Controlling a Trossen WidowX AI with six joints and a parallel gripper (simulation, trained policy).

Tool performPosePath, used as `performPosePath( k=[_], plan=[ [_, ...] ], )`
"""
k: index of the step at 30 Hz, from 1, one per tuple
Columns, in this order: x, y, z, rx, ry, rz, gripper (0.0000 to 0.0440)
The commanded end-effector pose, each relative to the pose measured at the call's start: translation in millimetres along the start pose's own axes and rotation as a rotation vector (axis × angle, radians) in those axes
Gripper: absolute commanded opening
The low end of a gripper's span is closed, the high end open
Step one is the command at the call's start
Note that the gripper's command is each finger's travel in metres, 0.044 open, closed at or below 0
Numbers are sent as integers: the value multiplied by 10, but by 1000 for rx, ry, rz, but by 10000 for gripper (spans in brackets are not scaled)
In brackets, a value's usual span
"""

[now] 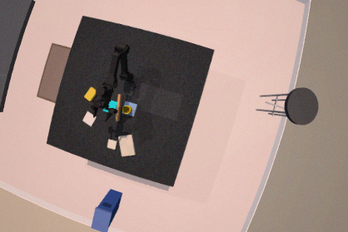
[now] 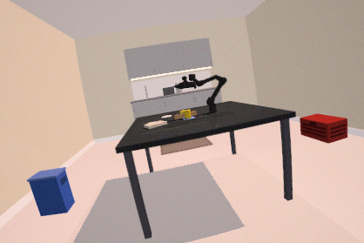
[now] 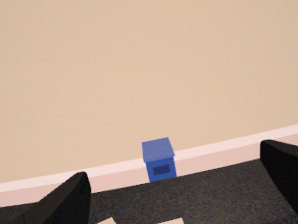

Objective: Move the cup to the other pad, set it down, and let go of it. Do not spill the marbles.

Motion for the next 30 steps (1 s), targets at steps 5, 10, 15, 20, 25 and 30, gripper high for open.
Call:
performPosePath(
  k=[5,10,15,20,25,30],
  plan=[
    [-36,17,20,-2,-10,14,269],
    [-65,28,44,0,-30,44,138],
    [-95,24,74,4,-67,88,88],
    [-141,10,120,1,-119,133,113],
    [-191,-10,170,1,-174,181,136],
    [-235,-36,219,7,-233,232,139]
  ],
)
Point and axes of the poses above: the point midway between the two fingers, 35 mm back from their tips, its own y axis back along the fingers, its own z axis across the jaws, x = y × z, the point moved 10 cm from there along y, back along the fingers, and after that the axes turned 13 degrees about -y, right-handed, at the moved point
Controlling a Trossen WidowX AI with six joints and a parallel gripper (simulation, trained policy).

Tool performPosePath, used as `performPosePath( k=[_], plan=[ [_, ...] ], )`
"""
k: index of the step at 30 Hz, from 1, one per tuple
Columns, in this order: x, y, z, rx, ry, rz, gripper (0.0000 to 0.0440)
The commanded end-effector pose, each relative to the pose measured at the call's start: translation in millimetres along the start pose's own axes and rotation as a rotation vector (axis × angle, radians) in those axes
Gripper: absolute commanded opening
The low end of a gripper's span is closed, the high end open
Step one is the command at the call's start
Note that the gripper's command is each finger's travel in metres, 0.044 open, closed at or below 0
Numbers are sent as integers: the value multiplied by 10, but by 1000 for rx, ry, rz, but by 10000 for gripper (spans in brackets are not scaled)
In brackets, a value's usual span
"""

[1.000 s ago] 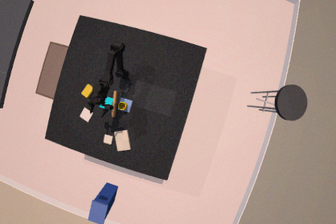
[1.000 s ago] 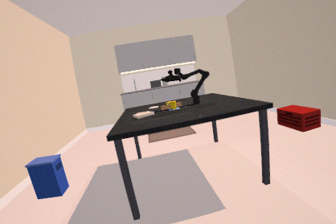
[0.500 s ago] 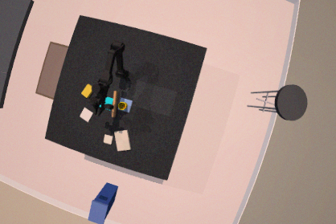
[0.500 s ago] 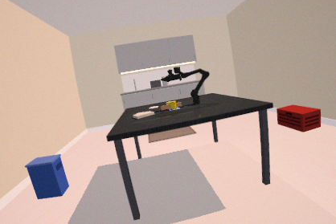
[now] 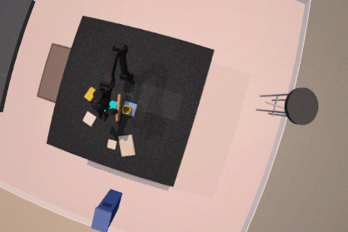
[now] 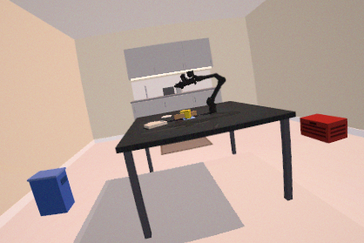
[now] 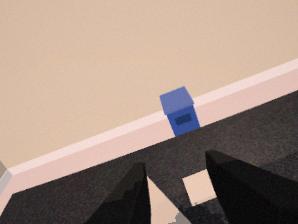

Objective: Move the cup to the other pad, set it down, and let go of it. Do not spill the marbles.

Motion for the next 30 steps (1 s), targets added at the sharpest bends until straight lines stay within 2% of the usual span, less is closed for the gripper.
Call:
performPosePath(
  k=[1,30],
  plan=[
    [-17,-25,40,2,-41,40,139],
    [-167,-174,362,147,-432,354,167]
  ],
)
Point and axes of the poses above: the point midway between the two fingers, 35 mm back from their tips, its own y axis back along the fingers, its own z axis across the jaws, x = y × z, the point moved 10 cm from there along y, back along the fingers, and after that the axes turned 13 degrees about -y, right-handed, at the moved point
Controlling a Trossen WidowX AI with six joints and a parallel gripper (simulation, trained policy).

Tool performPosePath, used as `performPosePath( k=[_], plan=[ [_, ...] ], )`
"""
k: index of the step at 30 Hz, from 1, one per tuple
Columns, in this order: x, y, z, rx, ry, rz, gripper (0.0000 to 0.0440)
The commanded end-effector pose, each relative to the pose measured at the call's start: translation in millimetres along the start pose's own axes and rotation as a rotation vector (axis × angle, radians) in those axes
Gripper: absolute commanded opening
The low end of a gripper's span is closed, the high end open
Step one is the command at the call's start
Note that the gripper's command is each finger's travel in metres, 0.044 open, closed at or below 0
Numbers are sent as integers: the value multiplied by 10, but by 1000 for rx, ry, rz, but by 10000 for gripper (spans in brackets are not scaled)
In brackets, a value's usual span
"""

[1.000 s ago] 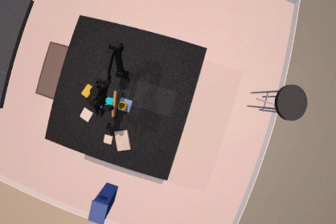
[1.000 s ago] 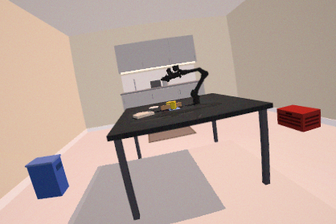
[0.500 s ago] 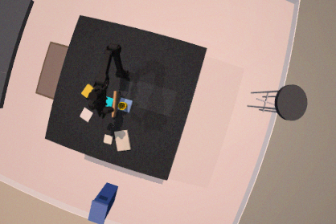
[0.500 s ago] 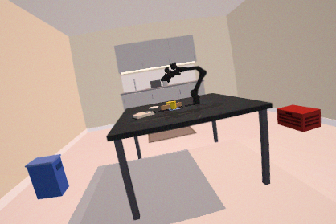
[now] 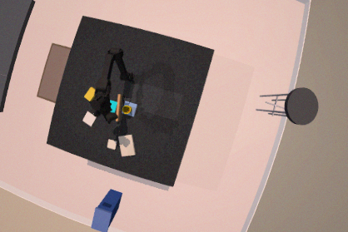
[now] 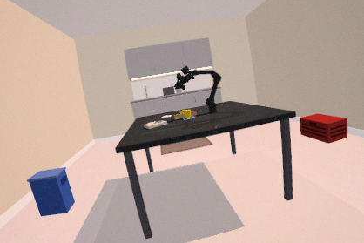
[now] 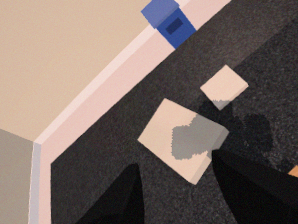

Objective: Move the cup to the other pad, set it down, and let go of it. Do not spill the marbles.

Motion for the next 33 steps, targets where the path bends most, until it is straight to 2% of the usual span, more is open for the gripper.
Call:
performPosePath(
  k=[1,33],
  plan=[
    [6,-29,38,27,-48,39,167],
    [129,-266,161,414,-410,281,155]
  ],
)
Point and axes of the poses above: the point midway between the two fingers, 35 mm back from their tips, its own y axis back along the fingers, its own z axis across the jaws, x = y × z, the point moved 10 cm from there along y, back along the fingers, and after that the axes turned 13 degrees about -y, right-handed, at the moved point
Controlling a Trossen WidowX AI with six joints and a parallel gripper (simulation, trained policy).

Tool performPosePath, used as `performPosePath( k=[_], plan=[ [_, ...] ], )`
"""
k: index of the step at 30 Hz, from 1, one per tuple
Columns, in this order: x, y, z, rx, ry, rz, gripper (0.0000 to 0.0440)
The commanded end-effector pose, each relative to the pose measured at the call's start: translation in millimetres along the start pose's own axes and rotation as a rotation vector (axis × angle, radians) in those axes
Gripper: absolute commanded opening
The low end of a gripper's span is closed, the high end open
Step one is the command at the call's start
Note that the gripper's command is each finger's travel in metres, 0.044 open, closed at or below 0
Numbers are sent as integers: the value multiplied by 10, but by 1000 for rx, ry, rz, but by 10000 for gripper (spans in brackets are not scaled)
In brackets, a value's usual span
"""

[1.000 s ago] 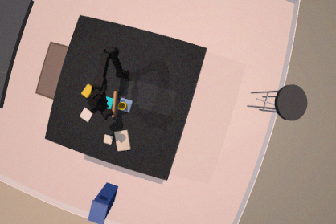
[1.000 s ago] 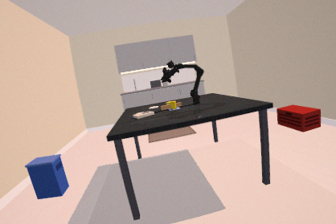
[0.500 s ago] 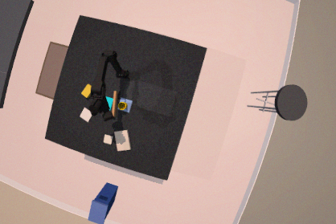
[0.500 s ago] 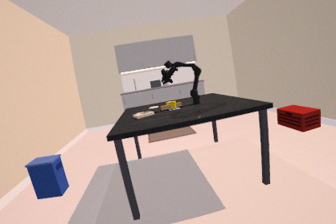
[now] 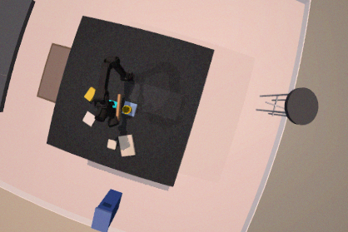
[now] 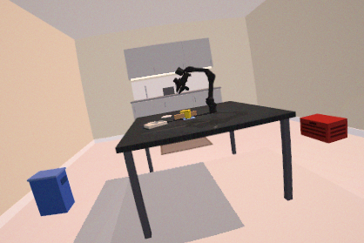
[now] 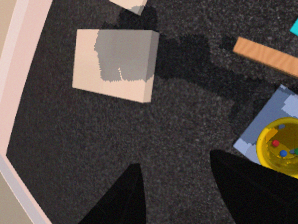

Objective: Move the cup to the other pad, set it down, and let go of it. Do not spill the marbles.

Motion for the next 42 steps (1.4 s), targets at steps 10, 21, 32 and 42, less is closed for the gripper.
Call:
performPosePath(
  k=[10,21,32,42],
  plan=[
    [24,-162,-35,187,-82,39,143],
    [29,-360,-133,365,-116,53,150],
    [44,-585,-250,541,-141,56,151],
    [79,-794,-377,661,-171,43,162]
  ],
)
Point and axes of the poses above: the point midway between the two fingers, 35 mm back from their tips, its own y axis back along the fingers, its own z axis across the jaws, x = y × z, the point moved 10 cm from there along y, back along the fingers, and after that the axes turned 13 degrees about -y, right-handed, at the moved point
